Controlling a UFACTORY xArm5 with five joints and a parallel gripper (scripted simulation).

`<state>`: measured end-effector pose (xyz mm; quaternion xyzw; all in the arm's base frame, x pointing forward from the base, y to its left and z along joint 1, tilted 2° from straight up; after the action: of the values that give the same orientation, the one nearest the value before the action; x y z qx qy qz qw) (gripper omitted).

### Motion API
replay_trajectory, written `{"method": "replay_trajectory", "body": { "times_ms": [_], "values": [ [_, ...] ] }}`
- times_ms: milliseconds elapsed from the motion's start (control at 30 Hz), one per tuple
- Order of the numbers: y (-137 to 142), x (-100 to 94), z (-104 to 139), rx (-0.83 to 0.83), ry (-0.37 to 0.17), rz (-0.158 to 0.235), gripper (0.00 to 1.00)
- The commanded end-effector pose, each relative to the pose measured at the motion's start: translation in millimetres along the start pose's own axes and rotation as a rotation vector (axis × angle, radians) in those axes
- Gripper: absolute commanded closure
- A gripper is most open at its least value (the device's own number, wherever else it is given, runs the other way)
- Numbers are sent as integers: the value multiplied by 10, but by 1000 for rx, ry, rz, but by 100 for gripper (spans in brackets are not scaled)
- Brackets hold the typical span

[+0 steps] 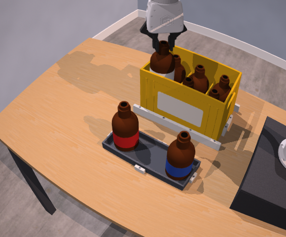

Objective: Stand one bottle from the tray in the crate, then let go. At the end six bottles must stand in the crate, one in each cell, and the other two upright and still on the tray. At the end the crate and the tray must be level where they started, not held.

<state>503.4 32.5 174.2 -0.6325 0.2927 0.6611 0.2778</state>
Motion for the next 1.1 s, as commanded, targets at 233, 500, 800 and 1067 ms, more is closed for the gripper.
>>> {"method": "replay_trajectory", "body": {
  "times_ms": [233,500,800,1067],
  "values": [
    [-9,-5,-6,0,3,-4,100],
    [-12,43,-2,0,3,-4,100],
    [-13,114,-3,0,3,-4,100],
    [-11,211,-7,0,3,-4,100]
  ]
}}
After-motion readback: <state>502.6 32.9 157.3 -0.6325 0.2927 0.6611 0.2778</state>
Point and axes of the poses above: the point where the finger pads meet when closed, its own x axis out along the fingers, its own y axis across the jaws, z = x × y, the point moved 4 cm from there along -x, back along the fingers, and after that the axes turned 9 degrees about x, right-handed, at the moved point
